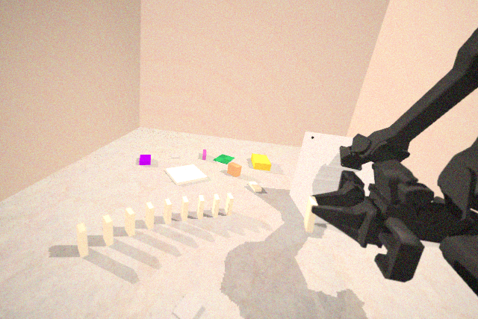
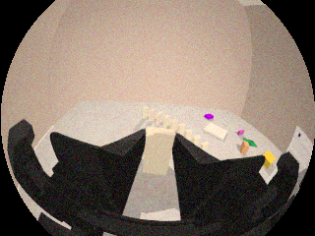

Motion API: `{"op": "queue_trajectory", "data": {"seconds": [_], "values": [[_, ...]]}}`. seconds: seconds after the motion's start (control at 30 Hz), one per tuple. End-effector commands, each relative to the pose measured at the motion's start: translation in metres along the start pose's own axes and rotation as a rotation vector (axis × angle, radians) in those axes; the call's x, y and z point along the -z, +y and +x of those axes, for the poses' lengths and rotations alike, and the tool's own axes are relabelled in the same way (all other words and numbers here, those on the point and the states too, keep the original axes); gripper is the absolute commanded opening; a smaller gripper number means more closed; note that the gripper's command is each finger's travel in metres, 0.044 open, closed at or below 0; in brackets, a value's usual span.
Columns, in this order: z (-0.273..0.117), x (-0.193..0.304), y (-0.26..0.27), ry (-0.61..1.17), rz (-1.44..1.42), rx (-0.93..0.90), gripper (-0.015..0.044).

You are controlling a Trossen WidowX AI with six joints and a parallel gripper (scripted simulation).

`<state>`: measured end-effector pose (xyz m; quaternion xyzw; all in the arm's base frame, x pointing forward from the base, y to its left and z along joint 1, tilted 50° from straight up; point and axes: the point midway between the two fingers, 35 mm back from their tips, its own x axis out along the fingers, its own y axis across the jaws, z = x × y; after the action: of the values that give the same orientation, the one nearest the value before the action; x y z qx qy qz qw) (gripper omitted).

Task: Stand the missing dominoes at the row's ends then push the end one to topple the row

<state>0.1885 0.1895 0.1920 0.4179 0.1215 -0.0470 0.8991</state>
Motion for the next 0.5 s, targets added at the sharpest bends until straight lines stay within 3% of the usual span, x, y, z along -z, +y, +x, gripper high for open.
{"op": "queue_trajectory", "data": {"seconds": [0.0,0.47], "values": [[-0.0006,-0.0016,-0.0002,-0.005,0.014,-0.004,0.0107],[0.0007,0.0054,0.0015,-0.004,0.012,-0.003,0.0107]]}}
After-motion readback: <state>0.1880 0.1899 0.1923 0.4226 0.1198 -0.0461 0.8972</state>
